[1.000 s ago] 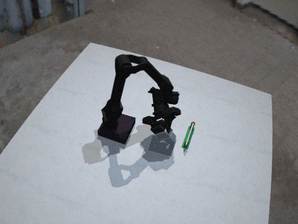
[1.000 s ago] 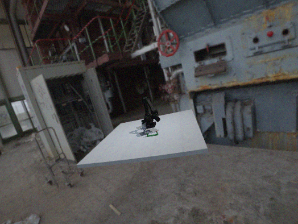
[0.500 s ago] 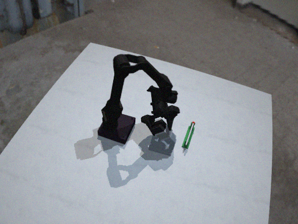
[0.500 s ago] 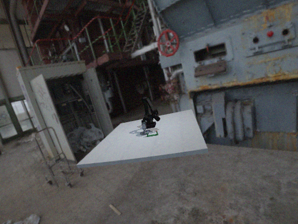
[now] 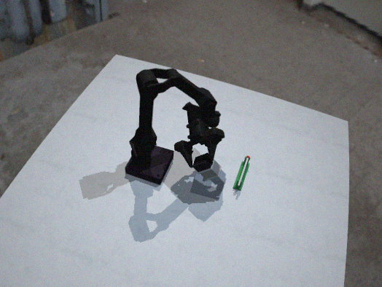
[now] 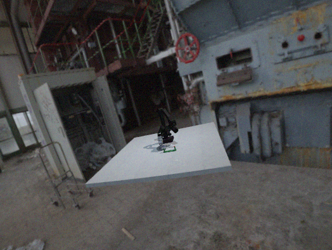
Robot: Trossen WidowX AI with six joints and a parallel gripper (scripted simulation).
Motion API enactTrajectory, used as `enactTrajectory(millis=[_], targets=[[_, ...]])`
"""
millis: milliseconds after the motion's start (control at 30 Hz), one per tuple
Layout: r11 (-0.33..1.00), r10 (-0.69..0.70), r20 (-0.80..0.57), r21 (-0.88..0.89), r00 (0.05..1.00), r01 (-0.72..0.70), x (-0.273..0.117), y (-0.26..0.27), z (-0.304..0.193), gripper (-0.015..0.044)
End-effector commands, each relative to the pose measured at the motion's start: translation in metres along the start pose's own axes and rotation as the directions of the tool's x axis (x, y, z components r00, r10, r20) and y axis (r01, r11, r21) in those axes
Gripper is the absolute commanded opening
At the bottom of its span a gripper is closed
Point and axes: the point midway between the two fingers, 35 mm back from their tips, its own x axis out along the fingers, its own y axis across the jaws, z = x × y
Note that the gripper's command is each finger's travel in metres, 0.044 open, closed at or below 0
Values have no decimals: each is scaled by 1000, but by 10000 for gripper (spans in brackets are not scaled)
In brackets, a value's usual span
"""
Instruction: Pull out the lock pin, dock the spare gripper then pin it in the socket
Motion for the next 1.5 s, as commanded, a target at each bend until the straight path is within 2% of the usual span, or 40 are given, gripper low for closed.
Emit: enactTrajectory(millis=[0,467,1467], targets=[[1000,1,0,0,1000,-1,-5,0,-8,440],[1000,-6,2,-17,1000,6,-18,-3,-32,440],[1000,-14,111,-13,994,16,-28,-37,-61,440]])
